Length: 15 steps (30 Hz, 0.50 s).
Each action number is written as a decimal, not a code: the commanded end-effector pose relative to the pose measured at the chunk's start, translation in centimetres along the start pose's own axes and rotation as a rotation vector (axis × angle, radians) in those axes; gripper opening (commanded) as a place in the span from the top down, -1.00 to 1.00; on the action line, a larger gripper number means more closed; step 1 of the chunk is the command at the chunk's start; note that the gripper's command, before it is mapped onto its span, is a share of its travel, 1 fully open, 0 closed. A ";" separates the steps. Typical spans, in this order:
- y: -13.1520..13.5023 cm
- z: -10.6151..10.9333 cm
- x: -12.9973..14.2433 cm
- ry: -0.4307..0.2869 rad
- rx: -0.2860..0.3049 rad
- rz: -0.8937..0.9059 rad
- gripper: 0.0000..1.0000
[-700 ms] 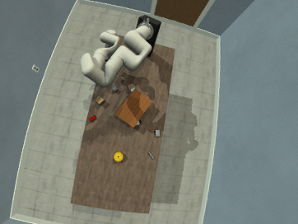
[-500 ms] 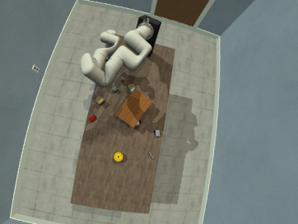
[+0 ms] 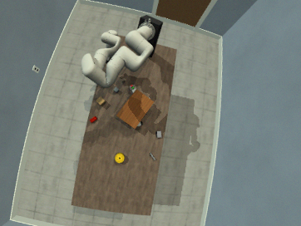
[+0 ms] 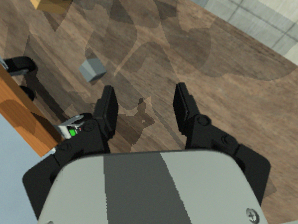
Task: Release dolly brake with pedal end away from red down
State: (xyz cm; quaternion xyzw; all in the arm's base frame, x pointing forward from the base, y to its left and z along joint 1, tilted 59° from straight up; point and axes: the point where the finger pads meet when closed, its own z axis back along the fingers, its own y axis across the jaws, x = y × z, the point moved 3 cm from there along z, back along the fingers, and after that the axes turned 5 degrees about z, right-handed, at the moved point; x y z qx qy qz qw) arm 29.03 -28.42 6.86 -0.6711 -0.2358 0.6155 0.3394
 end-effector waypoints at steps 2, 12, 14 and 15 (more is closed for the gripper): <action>-0.1 -0.5 -0.5 0.014 0.018 -0.027 1.00; -1.8 -4.0 -3.0 0.125 0.112 -0.271 1.00; -2.3 -4.6 -3.4 0.154 0.129 -0.338 1.00; -2.3 -4.6 -3.4 0.154 0.129 -0.338 1.00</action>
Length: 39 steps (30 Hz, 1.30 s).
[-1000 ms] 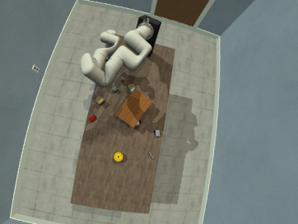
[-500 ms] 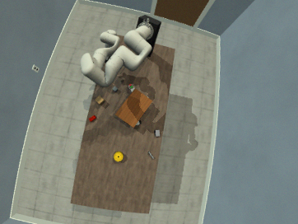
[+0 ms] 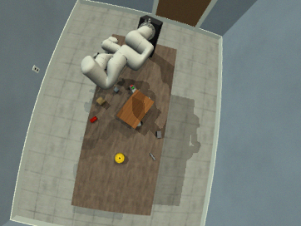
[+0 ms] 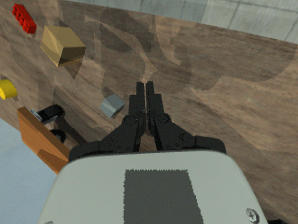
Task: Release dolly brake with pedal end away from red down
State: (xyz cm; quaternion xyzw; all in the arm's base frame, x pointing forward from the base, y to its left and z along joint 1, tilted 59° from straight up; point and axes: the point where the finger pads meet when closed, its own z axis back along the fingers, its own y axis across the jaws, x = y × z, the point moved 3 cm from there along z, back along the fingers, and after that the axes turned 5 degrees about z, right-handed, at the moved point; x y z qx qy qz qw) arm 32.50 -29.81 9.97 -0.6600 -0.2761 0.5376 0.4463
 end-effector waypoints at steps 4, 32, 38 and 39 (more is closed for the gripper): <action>-2.2 -1.8 -0.7 0.111 0.096 -0.257 1.00; -4.7 -2.5 0.1 0.218 0.139 -0.583 1.00; -5.6 -2.5 0.7 0.252 0.153 -0.709 1.00; -6.5 -2.4 1.5 0.283 0.167 -0.843 1.00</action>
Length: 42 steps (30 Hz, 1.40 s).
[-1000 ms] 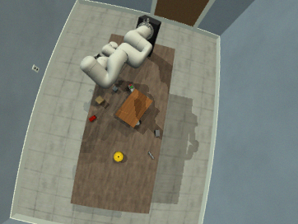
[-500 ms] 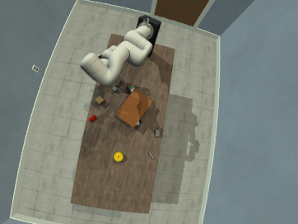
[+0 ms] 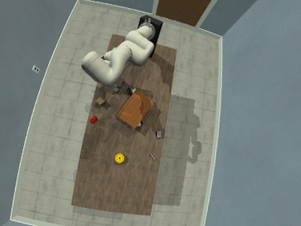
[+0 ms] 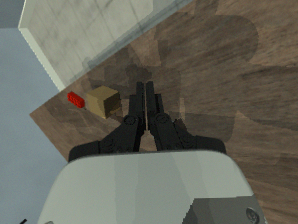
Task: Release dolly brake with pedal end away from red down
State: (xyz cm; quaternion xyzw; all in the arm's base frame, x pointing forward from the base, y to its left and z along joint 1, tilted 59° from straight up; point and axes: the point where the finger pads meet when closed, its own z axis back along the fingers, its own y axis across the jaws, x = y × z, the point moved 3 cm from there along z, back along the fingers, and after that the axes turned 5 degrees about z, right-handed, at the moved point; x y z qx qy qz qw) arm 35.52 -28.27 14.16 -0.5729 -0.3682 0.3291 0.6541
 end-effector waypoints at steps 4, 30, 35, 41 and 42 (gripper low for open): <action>-0.7 0.7 2.0 0.058 0.037 -0.254 1.00; -1.0 2.0 4.6 0.106 0.086 -0.533 1.00; -1.0 2.0 4.6 0.106 0.086 -0.533 1.00; -0.9 3.7 7.7 0.145 0.150 -0.813 1.00; -0.9 3.7 7.7 0.145 0.150 -0.813 1.00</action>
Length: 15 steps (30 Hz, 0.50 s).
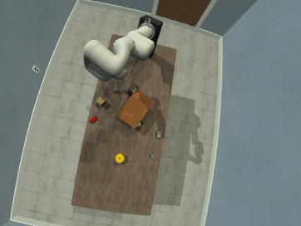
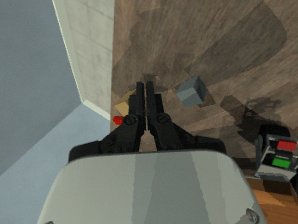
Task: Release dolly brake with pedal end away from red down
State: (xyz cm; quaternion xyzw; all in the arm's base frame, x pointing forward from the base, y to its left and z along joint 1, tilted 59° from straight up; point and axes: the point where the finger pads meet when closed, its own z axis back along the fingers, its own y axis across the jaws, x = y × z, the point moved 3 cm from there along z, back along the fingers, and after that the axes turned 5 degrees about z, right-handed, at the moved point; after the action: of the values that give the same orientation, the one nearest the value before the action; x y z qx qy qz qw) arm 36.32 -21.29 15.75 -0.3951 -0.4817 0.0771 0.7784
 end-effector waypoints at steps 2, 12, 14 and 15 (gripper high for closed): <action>0.7 0.9 0.9 0.031 0.029 -0.127 1.00; 0.7 0.9 0.9 0.031 0.029 -0.127 1.00; 1.8 2.0 2.0 0.054 0.067 -0.262 1.00; 3.1 3.2 3.2 0.077 0.107 -0.390 1.00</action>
State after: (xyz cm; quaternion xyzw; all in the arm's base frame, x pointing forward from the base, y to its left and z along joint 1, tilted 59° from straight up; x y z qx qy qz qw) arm 36.31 -19.79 16.11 -0.3510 -0.4930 0.0267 0.7956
